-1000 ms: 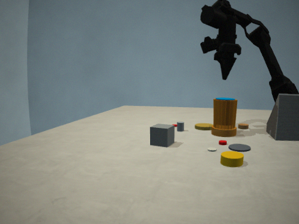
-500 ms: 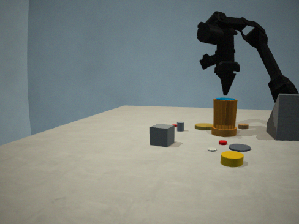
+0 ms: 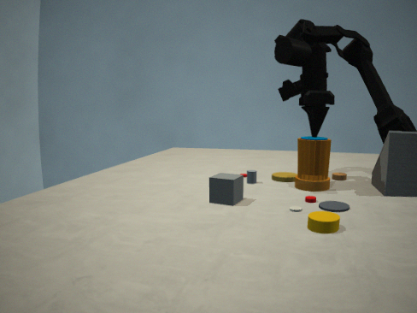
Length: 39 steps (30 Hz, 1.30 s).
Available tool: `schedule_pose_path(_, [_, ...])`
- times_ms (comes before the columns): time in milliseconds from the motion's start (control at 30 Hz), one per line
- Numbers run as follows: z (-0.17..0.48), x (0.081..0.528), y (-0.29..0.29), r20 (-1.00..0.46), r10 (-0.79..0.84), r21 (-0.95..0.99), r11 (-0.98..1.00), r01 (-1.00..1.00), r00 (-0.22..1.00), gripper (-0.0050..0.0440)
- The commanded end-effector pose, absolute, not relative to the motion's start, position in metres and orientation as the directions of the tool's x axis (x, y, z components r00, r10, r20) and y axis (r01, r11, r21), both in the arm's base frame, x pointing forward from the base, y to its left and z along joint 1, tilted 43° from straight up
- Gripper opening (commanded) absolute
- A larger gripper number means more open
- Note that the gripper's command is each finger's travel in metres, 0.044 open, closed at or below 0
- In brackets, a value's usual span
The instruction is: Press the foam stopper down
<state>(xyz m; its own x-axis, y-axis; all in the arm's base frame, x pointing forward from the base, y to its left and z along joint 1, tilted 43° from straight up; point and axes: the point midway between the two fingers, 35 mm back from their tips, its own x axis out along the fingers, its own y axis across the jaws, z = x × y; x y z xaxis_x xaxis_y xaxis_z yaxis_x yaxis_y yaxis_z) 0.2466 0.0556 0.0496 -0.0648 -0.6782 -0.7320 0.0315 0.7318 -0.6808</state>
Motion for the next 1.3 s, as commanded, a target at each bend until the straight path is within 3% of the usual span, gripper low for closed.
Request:
schedule_pose_path(0, [0.0490,0.2462,0.0548,-0.729,-0.682,-0.684,0.729,0.024,-0.065,0.0000])
schedule_pose_path(1267, [0.0472,0.2447,0.0524,-0.729,-0.682,-0.684,0.729,0.024,-0.066,0.0000])
